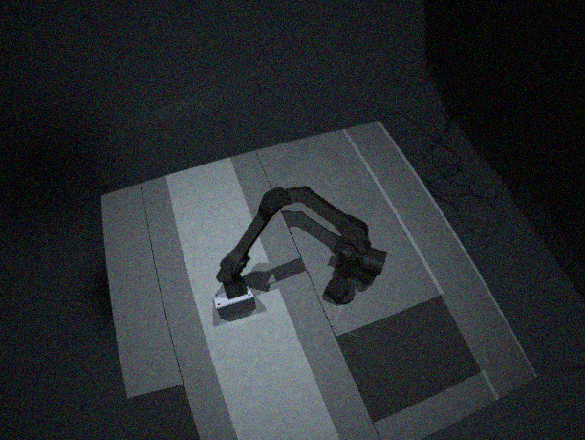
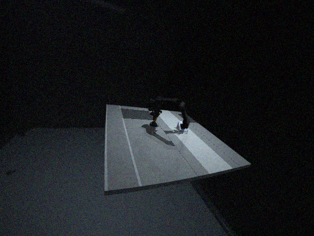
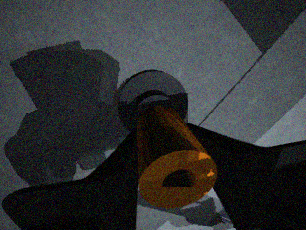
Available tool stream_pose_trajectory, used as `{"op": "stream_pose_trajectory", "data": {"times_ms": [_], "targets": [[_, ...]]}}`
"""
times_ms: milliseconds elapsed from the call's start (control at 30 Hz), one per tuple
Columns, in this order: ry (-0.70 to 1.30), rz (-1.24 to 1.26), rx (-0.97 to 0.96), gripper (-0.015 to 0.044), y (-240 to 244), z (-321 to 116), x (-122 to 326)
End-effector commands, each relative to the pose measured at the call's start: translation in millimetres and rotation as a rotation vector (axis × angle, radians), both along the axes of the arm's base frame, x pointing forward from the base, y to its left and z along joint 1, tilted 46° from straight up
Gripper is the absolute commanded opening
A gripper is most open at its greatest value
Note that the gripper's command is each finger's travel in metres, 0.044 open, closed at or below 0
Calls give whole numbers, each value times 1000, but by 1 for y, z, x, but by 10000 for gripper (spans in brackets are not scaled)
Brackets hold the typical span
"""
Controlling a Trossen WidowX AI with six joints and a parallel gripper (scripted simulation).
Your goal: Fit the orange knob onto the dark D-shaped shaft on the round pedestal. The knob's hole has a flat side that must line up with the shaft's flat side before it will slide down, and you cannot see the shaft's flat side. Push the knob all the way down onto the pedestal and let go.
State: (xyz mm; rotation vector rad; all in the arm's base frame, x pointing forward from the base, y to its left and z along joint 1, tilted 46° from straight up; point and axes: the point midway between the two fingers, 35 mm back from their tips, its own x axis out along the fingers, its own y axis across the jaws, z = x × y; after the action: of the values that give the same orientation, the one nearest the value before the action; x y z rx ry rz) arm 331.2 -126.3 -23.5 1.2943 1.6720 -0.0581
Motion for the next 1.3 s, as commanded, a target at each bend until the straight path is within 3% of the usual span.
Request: {"op": "stream_pose_trajectory", "data": {"times_ms": [0,667,900,1267], "targets": [[39,-44,-2,0,-4,-1,2],[39,-44,-2,0,-2,1,0],[180,-184,9,0,-2,1,-2],[187,-191,9,0,-1,-1,0]]}}
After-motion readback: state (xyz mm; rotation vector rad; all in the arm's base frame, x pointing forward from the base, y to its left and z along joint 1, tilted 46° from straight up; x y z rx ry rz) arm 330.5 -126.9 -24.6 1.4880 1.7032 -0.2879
